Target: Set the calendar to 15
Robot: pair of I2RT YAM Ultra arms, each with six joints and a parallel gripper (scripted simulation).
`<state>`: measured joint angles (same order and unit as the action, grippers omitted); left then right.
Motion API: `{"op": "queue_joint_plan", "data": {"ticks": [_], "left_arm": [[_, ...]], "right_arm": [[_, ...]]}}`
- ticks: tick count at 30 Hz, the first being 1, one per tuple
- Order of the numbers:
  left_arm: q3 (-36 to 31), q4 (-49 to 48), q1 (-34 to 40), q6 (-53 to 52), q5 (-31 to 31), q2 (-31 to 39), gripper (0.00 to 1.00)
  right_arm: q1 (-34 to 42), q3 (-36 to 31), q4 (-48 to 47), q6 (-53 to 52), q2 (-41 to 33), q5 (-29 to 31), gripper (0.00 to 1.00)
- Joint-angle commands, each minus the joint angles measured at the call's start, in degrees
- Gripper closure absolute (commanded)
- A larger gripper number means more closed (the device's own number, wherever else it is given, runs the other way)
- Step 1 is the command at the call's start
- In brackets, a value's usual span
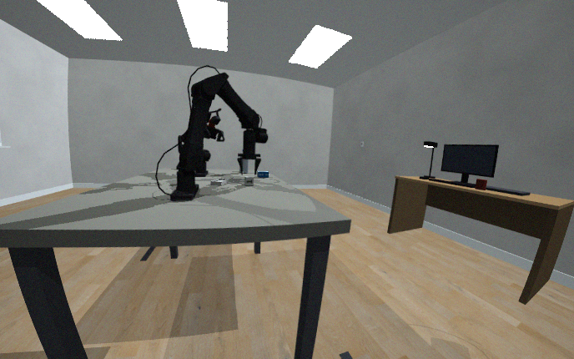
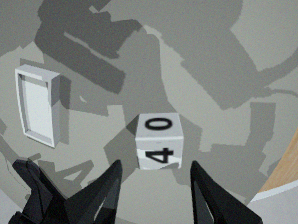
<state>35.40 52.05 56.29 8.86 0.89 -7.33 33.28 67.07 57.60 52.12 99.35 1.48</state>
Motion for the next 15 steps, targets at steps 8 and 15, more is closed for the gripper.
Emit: {"op": "queue_joint_plan", "data": {"ticks": [8,15], "left_arm": [[0.3,-0.4,-0.6,-0.4,-0.4,-0.3,0.00],[0.3,-0.4,-0.6,-0.4,-0.4,-0.3,0.00]], "right_arm": [[-0.6,2.1,2.0,3.0,0.4,-1.5,0.36],[0.0,0.4,-1.1,2.3,1.2,-1.5,0.36]]}}
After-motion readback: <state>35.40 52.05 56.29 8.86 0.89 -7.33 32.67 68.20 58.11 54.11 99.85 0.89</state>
